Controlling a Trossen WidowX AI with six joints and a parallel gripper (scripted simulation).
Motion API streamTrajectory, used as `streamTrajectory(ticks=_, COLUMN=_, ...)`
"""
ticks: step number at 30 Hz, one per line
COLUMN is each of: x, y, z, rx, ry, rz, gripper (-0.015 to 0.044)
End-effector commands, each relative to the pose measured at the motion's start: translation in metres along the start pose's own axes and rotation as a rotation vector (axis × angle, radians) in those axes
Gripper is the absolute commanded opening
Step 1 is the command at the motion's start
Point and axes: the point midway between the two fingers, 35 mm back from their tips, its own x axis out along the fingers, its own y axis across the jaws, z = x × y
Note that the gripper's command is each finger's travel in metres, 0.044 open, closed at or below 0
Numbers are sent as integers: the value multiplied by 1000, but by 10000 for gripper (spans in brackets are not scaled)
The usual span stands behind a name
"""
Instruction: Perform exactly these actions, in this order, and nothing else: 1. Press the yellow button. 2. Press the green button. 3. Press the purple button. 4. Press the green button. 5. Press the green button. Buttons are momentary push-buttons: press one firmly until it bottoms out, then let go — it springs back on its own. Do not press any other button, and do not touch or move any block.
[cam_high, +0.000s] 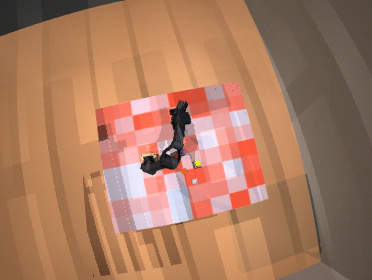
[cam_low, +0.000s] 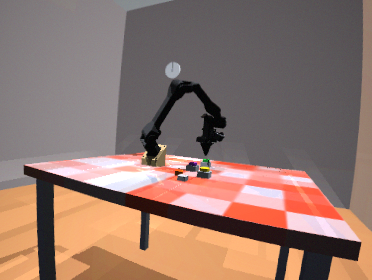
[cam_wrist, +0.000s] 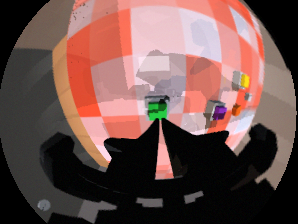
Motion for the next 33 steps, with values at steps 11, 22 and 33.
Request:
streamTrajectory(ticks=11, x=19, y=1, z=3, rx=-1, ry=-16, rz=7, gripper=20)
streamTrajectory(ticks=22, x=30, y=1, z=3, rx=0, ry=-16, rz=6, gripper=20)
streamTrajectory(ticks=33, x=30, y=1, z=3, rx=0, ry=-16, rz=6, gripper=20)
